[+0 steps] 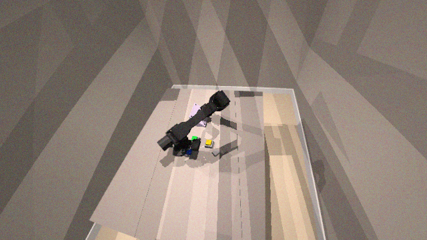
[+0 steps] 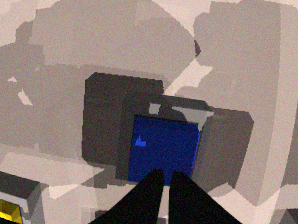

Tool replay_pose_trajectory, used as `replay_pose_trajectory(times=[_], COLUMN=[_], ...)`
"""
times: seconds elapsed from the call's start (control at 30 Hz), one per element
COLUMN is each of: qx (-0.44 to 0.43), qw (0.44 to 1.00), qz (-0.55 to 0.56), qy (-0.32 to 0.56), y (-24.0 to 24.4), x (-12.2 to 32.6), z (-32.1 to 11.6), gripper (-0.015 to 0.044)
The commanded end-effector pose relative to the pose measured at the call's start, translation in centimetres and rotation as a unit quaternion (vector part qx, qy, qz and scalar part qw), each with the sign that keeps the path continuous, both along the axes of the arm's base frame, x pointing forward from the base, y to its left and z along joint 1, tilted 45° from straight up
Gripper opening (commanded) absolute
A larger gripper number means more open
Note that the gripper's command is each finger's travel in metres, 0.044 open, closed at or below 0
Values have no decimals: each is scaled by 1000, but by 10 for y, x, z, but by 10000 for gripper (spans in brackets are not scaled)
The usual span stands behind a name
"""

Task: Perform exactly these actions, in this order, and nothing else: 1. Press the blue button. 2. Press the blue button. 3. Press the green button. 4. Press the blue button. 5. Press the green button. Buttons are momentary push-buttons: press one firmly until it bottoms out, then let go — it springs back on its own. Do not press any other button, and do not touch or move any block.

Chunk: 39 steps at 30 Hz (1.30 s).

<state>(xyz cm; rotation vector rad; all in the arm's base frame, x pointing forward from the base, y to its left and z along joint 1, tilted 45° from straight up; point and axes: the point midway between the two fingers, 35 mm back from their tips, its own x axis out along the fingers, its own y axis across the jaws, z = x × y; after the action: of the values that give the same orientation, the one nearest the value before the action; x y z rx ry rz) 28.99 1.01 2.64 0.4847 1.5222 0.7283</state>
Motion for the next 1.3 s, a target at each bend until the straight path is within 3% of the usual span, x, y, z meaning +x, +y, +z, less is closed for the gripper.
replay_pose_trajectory(times=[0.0, 1.07, 1.27], qx=[2, 3, 2], qw=[1000, 1000, 1000], qz=[-2, -2, -2], qy=[2, 2, 3], y=[7, 21, -3], x=[-1, -4, -1], z=[-6, -20, 4], gripper=[20, 20, 20])
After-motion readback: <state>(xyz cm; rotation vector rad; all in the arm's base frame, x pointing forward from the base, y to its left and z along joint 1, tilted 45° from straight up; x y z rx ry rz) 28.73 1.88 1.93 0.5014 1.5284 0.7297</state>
